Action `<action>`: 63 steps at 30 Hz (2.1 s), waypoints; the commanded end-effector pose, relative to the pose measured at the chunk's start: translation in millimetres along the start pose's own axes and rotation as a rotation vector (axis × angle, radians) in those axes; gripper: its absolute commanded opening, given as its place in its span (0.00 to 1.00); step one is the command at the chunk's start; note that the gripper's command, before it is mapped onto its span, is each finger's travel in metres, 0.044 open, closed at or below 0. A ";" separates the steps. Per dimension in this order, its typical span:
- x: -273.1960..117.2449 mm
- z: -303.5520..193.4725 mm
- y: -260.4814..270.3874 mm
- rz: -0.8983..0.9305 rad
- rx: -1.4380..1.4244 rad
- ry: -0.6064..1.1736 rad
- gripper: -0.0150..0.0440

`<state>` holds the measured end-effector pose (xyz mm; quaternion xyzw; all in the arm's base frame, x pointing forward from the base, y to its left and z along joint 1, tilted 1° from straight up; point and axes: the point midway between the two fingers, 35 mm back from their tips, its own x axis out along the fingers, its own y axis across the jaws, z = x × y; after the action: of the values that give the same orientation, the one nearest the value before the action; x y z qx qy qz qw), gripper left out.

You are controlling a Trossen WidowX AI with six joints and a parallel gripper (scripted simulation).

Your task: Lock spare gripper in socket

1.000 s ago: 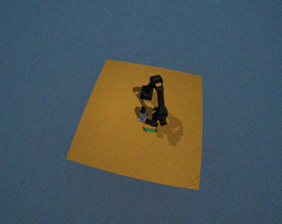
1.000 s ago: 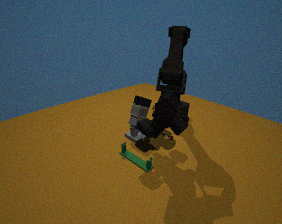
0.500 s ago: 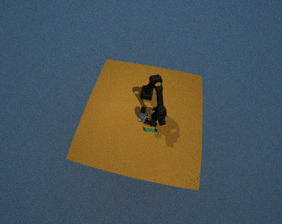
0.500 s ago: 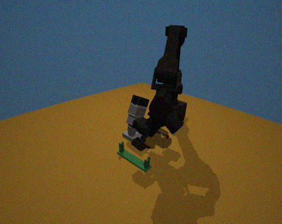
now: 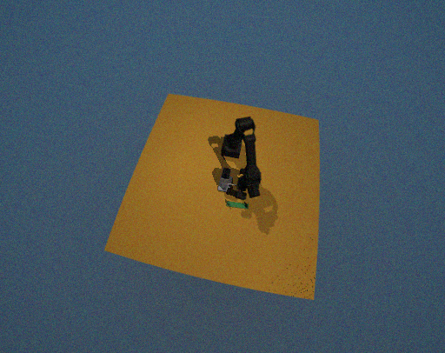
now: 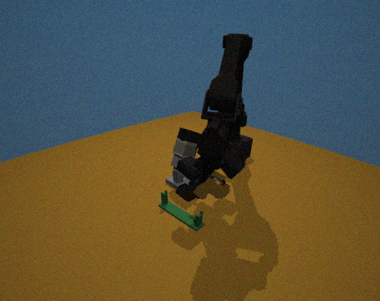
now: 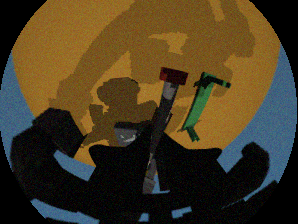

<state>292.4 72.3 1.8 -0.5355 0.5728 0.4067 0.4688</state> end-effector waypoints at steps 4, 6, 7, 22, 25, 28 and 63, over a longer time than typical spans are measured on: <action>2.1 -4.9 0.8 -0.001 -0.003 0.005 0.25; 2.4 -5.8 0.8 -0.001 -0.003 0.005 0.25; 2.5 -6.3 0.8 -0.001 -0.003 0.005 0.25; 4.7 -14.8 0.7 -0.003 -0.003 0.004 0.25; 5.3 -16.8 0.6 -0.003 -0.003 0.004 0.25; 5.7 -18.4 0.5 -0.003 -0.002 0.004 0.25; 11.0 -38.5 -0.1 -0.005 -0.002 0.003 0.25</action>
<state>289.4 35.0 0.6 -0.5362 0.5717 0.4058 0.4702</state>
